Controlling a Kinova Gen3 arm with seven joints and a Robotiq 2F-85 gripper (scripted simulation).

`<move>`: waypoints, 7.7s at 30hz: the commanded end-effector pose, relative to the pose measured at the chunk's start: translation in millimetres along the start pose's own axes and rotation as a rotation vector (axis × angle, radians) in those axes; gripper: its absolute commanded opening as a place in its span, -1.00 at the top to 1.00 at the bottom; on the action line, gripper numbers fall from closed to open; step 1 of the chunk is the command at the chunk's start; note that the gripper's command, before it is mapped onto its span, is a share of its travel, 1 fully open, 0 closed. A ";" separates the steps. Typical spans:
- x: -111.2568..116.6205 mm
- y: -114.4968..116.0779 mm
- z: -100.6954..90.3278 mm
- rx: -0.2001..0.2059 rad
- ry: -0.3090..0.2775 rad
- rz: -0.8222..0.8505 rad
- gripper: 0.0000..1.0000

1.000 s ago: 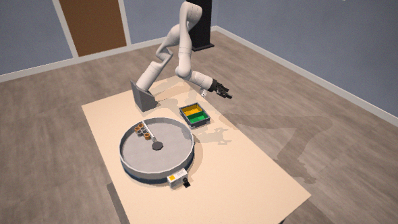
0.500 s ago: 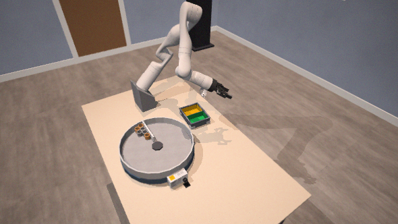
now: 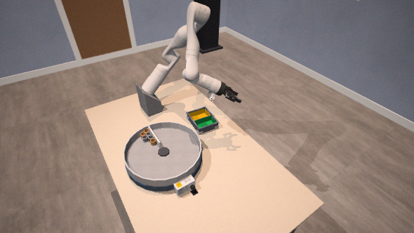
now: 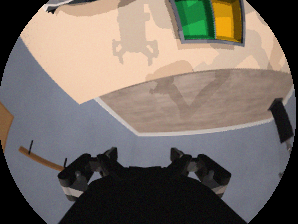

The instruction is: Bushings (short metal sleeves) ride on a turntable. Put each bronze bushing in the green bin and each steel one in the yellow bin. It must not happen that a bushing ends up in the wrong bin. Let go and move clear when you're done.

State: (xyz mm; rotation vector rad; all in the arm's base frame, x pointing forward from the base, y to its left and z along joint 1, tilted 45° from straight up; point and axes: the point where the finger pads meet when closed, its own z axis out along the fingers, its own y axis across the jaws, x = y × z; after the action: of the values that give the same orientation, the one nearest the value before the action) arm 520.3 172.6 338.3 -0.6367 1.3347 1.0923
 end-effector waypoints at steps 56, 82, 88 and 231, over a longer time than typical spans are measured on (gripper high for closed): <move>2.9 -3.9 -22.7 0.001 -0.001 -0.001 -1.00; 27.8 -28.2 -179.1 0.001 -0.001 -0.001 -1.00; 34.9 -35.0 -223.2 0.001 -0.001 -0.001 -1.00; 52.8 -51.0 -334.5 -0.262 1.020 -0.102 -1.00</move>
State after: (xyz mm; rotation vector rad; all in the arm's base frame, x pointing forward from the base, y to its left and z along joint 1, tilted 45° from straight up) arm 412.5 -127.9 215.6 -1.5723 1.9814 0.8726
